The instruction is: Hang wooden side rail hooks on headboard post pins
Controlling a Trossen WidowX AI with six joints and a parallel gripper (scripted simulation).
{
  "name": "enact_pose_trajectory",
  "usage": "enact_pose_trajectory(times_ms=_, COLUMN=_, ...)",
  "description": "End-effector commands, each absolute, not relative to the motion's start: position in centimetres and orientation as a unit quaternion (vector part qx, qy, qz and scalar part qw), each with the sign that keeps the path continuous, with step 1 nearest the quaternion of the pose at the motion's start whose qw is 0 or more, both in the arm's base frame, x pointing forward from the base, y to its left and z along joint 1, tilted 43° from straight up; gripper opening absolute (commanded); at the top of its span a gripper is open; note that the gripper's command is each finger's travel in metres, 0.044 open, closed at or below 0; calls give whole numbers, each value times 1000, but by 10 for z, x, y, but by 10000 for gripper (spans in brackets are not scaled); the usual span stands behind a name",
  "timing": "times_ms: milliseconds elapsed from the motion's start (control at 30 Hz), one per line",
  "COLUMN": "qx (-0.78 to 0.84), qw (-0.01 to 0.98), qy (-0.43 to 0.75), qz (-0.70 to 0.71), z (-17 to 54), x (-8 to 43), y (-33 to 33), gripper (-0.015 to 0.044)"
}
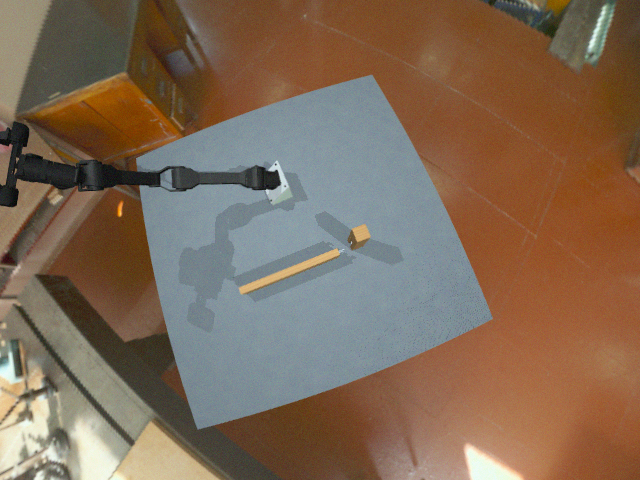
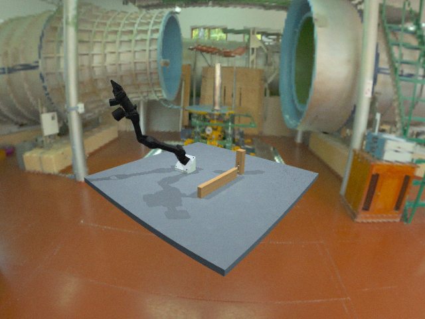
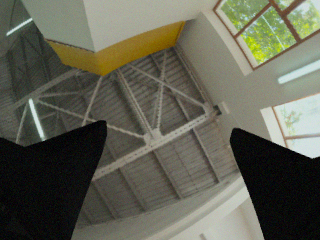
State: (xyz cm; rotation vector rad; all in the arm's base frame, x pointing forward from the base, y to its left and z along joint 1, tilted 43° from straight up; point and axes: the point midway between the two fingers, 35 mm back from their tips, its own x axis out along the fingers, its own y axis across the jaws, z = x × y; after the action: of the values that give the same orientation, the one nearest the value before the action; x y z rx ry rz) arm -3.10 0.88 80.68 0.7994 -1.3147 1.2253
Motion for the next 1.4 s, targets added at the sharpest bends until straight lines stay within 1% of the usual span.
enact_pose_trajectory(times_ms=0, qx=338, qw=556, qy=-555, qz=518, z=807, x=-30, y=10, gripper=426)
enact_pose_trajectory(times_ms=33, qx=339, qw=560, qy=-550, qz=518, z=806, x=-27, y=15, gripper=440)
enact_pose_trajectory(times_ms=300, qx=329, qw=628, qy=-488, qz=509, z=789, x=18, y=95, gripper=440)
enact_pose_trajectory(times_ms=500, qx=270, qw=696, qy=-466, qz=475, z=766, x=60, y=151, gripper=440)
enact_pose_trajectory(times_ms=667, qx=242, qw=729, qy=-438, qz=467, z=738, x=93, y=203, gripper=440)
enact_pose_trajectory(times_ms=1033, qx=175, qw=796, qy=-369, qz=447, z=649, x=166, y=304, gripper=440)
enact_pose_trajectory(times_ms=1367, qx=104, qw=848, qy=-301, qz=423, z=540, x=226, y=368, gripper=440)
